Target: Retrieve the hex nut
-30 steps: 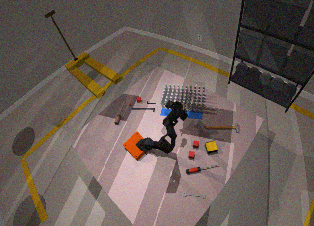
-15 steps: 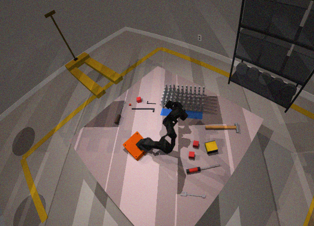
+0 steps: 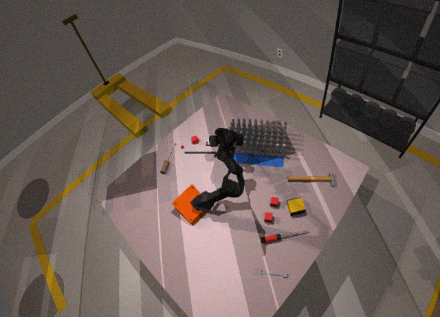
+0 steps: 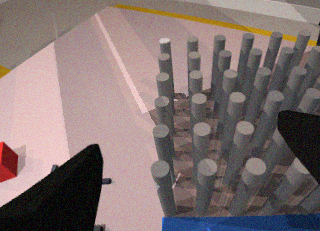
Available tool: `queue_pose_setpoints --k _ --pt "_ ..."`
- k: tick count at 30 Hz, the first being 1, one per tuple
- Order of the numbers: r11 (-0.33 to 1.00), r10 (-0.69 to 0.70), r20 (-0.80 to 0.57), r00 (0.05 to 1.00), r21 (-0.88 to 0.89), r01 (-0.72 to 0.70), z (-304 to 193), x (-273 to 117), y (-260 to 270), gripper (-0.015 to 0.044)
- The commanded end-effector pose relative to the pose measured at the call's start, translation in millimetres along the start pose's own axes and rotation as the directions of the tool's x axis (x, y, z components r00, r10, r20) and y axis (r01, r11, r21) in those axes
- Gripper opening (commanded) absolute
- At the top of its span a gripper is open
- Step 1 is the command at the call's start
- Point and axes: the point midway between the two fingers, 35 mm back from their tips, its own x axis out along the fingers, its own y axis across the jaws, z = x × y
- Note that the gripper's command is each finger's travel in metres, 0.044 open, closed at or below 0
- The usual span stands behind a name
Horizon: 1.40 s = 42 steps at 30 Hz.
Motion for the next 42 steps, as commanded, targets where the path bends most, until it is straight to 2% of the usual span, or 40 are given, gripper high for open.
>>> queue_pose_setpoints --k 1,4,7,11,15,20,23,26,29,38,42 --pt "0.964 0.095 -0.056 0.994 -0.244 -0.106 13 7 53 0.0440" --pt "0.875 0.161 -0.085 0.983 -0.448 -0.182 24 10 94 0.0440" --pt "0.725 0.220 -0.125 0.967 -0.642 -0.248 32 10 139 0.0440" --pt "0.408 0.283 -0.194 0.939 -0.862 -0.301 36 3 207 0.0440" --pt "0.032 0.311 -0.269 0.911 -0.955 -0.293 29 -9 272 0.0440" --pt "-0.449 0.298 -0.361 0.884 -0.870 -0.204 6 -31 347 0.0440" --pt "-0.695 0.266 -0.408 0.874 -0.709 -0.119 -15 -46 387 0.0440" --pt "-0.878 0.217 -0.443 0.870 -0.478 -0.025 -42 -62 423 0.0440" --pt "-0.943 0.183 -0.454 0.872 -0.333 0.025 -57 -70 438 0.0440" --pt "-0.943 0.183 -0.454 0.872 -0.333 0.025 -59 -69 439 0.0440" --pt "-0.943 0.184 -0.454 0.872 -0.333 0.025 -103 -50 449 0.0440"
